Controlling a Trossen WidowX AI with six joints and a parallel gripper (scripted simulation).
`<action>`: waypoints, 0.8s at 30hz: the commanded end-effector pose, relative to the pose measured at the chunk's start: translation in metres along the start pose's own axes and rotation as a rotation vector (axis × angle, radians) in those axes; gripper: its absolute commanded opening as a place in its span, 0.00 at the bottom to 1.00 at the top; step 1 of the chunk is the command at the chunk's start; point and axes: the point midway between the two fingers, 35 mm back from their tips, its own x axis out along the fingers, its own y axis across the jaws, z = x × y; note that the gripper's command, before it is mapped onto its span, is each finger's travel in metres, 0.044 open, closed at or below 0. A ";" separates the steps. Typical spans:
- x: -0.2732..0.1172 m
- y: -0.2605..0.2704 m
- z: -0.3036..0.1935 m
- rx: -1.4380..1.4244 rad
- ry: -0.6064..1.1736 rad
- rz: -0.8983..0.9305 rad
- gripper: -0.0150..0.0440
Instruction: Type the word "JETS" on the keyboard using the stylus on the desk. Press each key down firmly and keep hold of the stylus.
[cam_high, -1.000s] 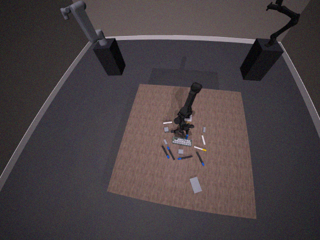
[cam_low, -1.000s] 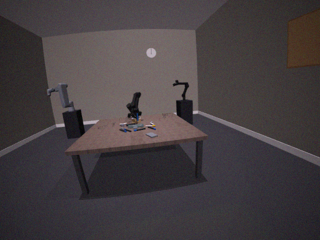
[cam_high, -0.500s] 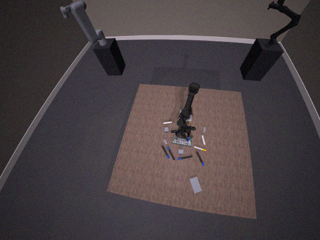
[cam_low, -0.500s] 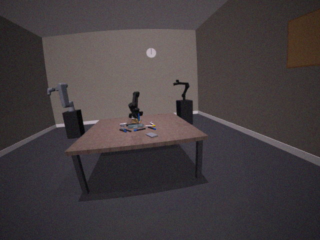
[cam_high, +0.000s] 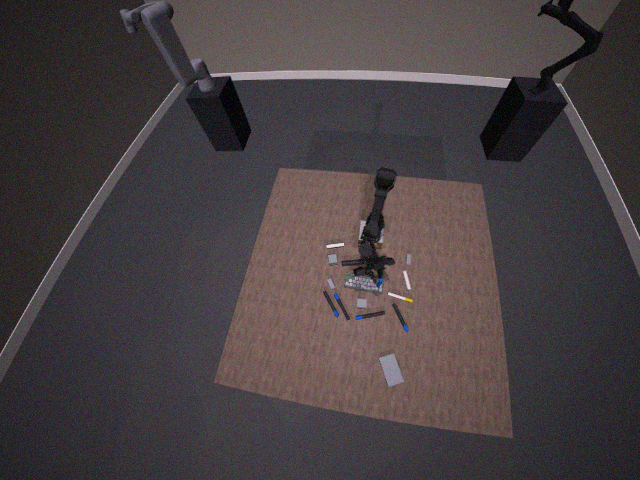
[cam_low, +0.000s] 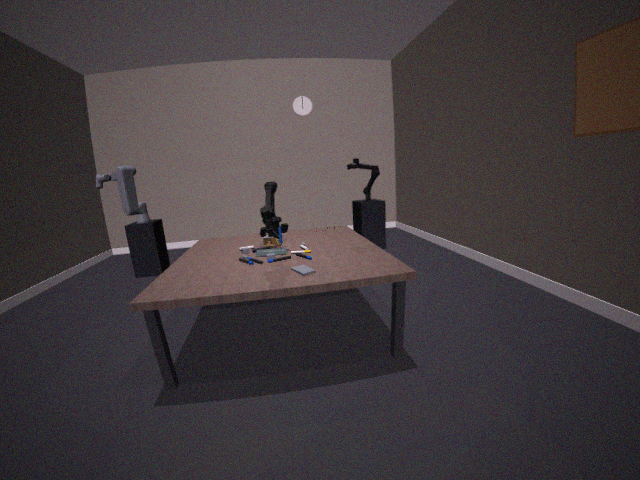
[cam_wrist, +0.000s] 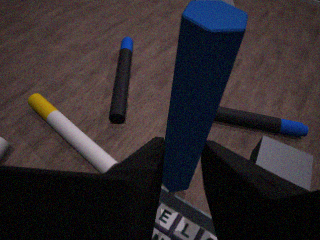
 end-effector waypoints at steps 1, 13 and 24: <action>0.005 0.001 -0.011 0.008 0.008 0.000 0.25; 0.007 0.000 -0.016 0.008 0.008 0.000 0.39; 0.009 0.000 -0.020 0.008 0.008 0.000 0.39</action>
